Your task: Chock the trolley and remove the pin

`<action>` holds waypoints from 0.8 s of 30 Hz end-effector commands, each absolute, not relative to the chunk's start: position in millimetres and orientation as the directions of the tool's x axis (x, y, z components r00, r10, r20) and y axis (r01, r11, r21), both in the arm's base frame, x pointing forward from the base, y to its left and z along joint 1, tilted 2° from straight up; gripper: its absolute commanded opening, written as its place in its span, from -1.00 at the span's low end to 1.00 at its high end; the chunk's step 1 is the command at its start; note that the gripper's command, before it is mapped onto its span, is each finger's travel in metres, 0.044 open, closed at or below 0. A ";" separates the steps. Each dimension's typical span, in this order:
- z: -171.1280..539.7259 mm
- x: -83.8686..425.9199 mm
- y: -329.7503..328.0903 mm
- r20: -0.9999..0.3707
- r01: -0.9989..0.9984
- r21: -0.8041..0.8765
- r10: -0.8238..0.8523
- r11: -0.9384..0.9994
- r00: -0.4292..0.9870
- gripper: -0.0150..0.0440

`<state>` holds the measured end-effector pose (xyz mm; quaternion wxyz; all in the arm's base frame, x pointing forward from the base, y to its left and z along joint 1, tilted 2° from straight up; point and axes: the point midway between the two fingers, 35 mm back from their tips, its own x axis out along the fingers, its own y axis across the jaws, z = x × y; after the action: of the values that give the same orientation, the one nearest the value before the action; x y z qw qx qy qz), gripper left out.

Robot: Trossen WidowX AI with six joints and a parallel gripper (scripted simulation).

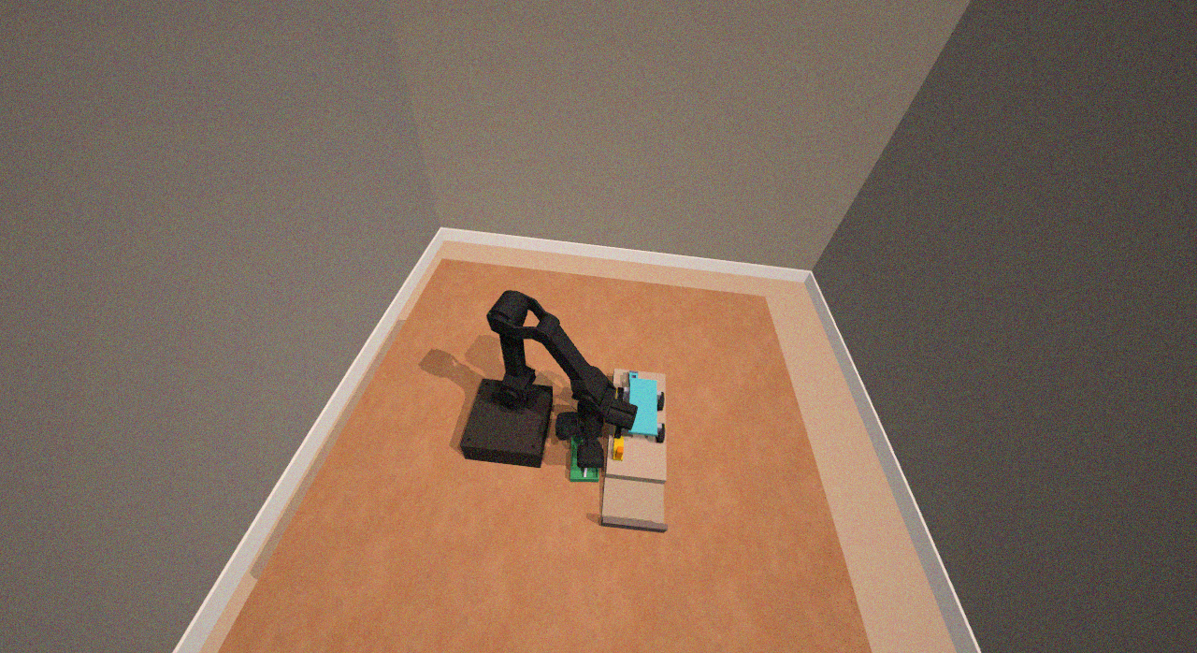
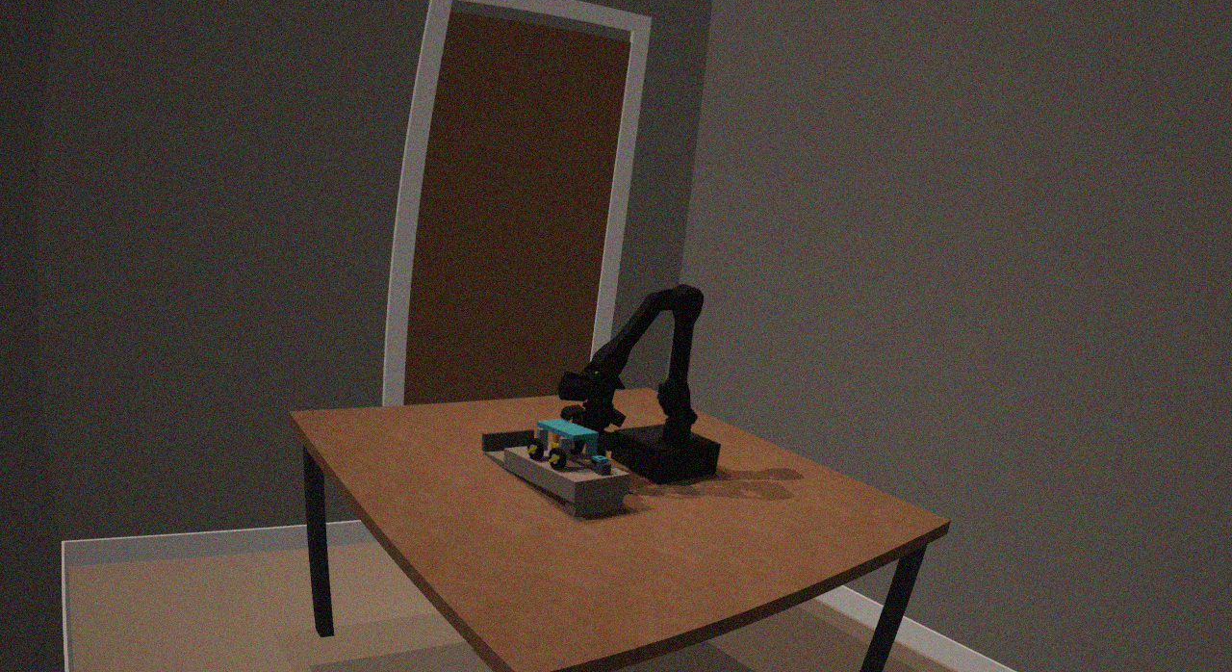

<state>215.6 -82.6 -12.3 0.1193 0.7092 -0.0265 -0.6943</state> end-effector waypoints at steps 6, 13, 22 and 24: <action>-16.3 212.3 -80.5 -0.978 0.126 0.208 -0.206 -0.970 0.029 0.15; -15.1 214.3 -80.6 -0.978 0.128 0.207 -0.204 -0.970 0.035 0.51; -9.2 214.1 -80.3 -0.978 0.127 0.207 -0.204 -0.970 0.033 0.66; -1.6 213.1 -79.7 -0.978 0.127 0.207 -0.205 -0.970 0.031 0.66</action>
<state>211.1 -79.5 -11.4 0.1189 0.7046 -0.0243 -0.6991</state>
